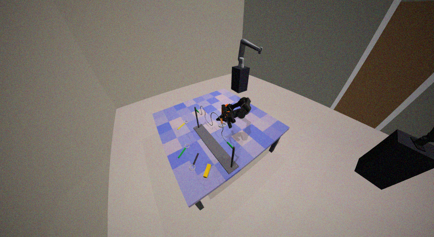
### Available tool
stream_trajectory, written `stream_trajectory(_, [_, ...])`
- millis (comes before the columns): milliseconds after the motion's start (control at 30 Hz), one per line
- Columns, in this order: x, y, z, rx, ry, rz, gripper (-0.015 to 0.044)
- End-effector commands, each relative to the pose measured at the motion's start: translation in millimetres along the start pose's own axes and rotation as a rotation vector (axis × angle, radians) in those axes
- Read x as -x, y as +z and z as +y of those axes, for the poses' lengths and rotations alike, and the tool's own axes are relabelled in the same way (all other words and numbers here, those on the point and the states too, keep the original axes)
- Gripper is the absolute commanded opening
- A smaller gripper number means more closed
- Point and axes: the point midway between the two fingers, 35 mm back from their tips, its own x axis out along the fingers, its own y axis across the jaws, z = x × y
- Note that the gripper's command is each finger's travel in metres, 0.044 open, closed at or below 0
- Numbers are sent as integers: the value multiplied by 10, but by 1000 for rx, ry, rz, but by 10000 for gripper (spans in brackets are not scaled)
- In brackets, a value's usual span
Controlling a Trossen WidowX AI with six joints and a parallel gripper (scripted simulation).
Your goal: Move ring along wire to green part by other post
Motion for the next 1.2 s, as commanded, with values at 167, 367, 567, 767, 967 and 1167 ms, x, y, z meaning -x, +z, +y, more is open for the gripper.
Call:
stream_trajectory(167, [9, 12, 32, -109, 68, -12, -150])
stream_trajectory(367, [7, 16, 58, -176, 112, -18, -150])
stream_trajectory(567, [6, 20, 84, -242, 157, -25, -150])
stream_trajectory(767, [6, 27, 110, -309, 200, -32, -150])
stream_trajectory(967, [7, 35, 134, -376, 243, -40, -150])
stream_trajectory(1167, [9, 45, 158, -443, 284, -47, -150])
